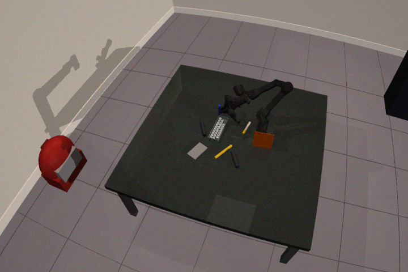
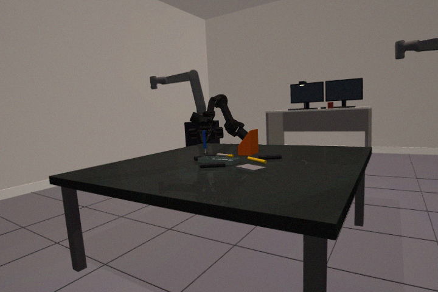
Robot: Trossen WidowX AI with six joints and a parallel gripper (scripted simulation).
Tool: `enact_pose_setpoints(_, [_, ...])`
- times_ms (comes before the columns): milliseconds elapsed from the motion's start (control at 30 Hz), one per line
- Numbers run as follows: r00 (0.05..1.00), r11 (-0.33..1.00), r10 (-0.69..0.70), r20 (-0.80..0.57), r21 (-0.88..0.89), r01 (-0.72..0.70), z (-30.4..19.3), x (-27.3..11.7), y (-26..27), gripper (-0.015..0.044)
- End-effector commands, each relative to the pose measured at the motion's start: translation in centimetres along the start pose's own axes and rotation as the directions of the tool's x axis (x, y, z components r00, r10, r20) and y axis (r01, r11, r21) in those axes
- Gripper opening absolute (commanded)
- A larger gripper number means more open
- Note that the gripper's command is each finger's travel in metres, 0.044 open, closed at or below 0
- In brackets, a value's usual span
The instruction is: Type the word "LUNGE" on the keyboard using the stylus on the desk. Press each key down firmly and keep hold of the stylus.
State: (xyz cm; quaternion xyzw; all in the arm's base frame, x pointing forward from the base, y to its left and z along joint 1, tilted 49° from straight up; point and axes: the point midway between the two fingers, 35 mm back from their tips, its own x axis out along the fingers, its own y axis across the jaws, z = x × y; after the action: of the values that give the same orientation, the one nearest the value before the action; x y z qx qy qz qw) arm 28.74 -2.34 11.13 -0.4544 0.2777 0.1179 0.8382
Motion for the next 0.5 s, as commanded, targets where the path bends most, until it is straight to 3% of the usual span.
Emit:
enact_pose_setpoints(0, [1.0,1.0,-0.001,0.005,-0.004,0.001,-0.1,0.1,-0.2,0.0])
enact_pose_setpoints(400, [1.0,1.0,-0.003,0.006,-0.005,0.003,-1.6,0.8,-0.2,0.0])
enact_pose_setpoints(467, [1.0,1.0,-0.003,0.006,-0.005,0.003,-1.6,0.9,-0.2,0.0053])
